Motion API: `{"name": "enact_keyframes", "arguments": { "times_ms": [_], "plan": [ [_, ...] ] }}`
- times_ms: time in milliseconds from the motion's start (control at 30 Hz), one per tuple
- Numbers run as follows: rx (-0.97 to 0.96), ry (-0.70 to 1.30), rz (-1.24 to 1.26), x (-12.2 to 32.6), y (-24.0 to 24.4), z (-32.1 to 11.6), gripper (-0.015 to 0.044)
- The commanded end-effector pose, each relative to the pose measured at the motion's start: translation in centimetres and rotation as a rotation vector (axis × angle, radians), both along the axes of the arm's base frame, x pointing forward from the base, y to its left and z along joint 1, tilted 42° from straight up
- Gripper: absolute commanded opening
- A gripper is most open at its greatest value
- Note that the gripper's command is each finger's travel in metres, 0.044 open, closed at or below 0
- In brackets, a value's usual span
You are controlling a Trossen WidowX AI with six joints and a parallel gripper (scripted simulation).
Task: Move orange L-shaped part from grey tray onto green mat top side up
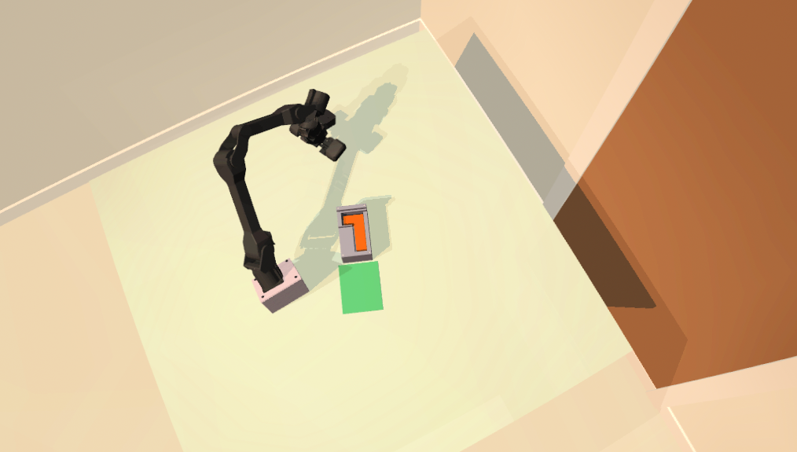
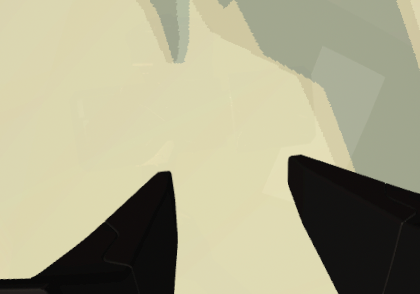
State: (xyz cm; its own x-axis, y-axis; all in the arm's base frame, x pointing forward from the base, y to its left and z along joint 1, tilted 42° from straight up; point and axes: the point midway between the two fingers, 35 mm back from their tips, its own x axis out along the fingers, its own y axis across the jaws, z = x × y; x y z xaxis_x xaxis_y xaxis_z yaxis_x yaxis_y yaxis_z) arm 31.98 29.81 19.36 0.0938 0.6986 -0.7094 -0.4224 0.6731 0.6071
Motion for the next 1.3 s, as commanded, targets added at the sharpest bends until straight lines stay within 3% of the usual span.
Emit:
{"name": "enact_keyframes", "arguments": {
  "times_ms": [0,233,433,600,800,1267],
  "plan": [
    [-0.055,0.122,-0.104,1.8,-5.9,-2.8,0.018],
    [-0.102,0.415,-0.347,1.8,-18.2,-7.3,0.018],
    [-0.031,0.643,-0.516,-0.7,-25.6,-8.9,0.018],
    [-0.028,0.65,-0.521,-0.7,-25.3,-9.5,0.018],
    [-0.026,0.65,-0.52,-1.0,-21.0,-14.3,0.018],
    [-0.025,0.65,-0.52,-1.1,-19.9,-15.5,0.018]
  ]
}}
